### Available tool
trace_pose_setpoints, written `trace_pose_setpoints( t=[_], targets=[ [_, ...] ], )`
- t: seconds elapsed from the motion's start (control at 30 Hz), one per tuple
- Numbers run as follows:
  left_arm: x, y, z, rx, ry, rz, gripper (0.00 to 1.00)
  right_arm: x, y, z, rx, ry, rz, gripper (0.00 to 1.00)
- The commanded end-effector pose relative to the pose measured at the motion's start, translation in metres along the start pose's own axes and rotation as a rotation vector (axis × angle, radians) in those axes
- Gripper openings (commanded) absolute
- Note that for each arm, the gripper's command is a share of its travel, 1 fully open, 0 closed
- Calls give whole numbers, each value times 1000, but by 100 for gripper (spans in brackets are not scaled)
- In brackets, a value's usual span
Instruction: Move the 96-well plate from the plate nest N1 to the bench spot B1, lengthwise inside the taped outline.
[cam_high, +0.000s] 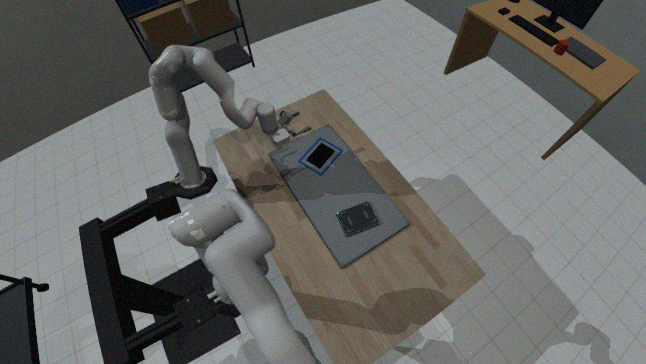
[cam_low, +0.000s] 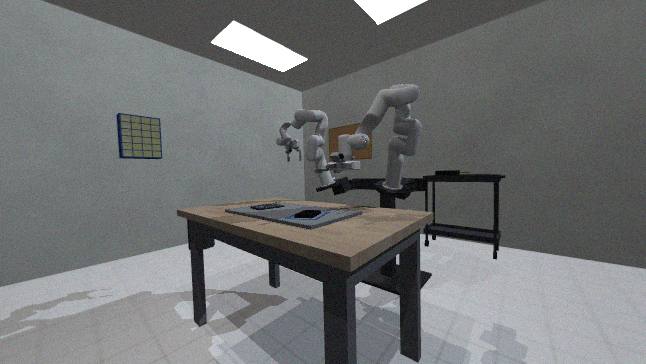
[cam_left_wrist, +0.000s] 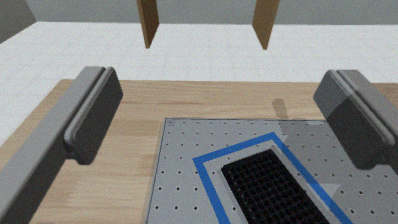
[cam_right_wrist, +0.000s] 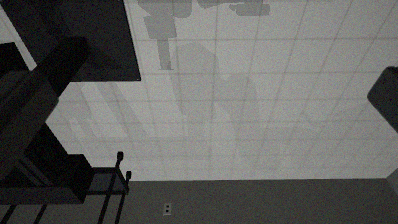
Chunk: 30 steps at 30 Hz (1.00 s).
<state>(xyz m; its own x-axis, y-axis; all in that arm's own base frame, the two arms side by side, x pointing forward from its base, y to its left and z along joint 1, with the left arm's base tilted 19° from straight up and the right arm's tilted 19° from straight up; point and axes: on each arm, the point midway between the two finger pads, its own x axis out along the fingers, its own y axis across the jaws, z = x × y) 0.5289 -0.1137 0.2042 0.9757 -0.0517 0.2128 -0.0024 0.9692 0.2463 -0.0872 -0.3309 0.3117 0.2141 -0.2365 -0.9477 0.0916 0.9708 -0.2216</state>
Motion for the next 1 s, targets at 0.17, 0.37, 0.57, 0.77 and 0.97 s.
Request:
trace_pose_setpoints(
  t=[0.17,0.37,0.57,0.77,0.97],
  targets=[
    [-13,23,32,-2,2,-2,37,-1,-1,0,0,0,-3,100],
    [-23,41,54,-2,2,-2,37,-1,-1,0,0,0,-3,100],
    [-32,58,77,-2,2,-2,37,-1,-1,0,0,0,-3,100],
    [-34,60,80,-2,2,-2,37,-1,-1,0,0,0,-3,100],
    [-34,60,80,-2,2,-2,37,-1,-1,0,0,0,-3,100]
  ],
)
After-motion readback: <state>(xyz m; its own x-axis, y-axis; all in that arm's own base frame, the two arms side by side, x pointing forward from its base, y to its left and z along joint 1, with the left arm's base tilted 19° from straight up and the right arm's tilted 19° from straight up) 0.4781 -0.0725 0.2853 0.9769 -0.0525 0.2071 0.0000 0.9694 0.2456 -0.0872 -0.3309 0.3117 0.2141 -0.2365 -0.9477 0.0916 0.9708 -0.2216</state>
